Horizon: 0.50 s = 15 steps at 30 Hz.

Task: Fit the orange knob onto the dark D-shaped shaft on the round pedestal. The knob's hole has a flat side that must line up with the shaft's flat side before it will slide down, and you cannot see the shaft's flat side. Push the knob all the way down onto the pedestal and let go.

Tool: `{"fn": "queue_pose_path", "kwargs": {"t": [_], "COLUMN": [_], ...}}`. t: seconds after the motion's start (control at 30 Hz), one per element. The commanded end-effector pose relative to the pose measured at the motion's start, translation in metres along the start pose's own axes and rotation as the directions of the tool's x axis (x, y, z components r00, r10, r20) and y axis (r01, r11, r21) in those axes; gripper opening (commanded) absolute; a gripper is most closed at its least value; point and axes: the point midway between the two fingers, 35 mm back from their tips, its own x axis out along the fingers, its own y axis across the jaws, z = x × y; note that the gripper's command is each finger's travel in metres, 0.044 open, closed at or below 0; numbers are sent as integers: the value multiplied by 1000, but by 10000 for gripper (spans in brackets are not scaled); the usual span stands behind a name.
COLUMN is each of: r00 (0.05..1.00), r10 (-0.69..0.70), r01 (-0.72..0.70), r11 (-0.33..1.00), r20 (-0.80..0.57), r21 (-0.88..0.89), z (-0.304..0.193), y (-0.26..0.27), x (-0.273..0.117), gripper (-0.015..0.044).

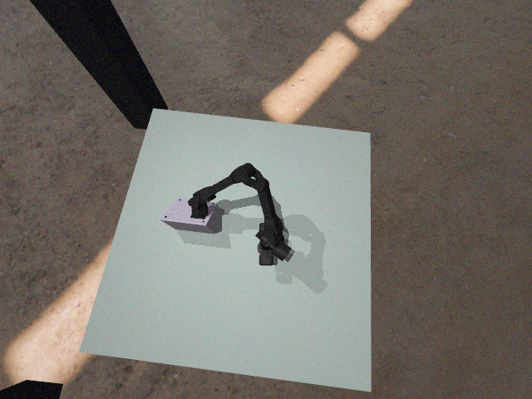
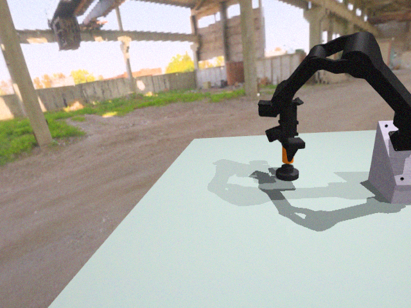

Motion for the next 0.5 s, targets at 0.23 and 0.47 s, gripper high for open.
{"fn": "queue_pose_path", "kwargs": {"t": [0.23,0.47], "r00": [1000,1000], "r10": [3,3], "r01": [-3,-3], "r11": [1000,1000], "r20": [6,6], "r21": [-2,-2], "z": [0,1], "y": [0,1], "x": [0,1], "gripper": [0,0]}}
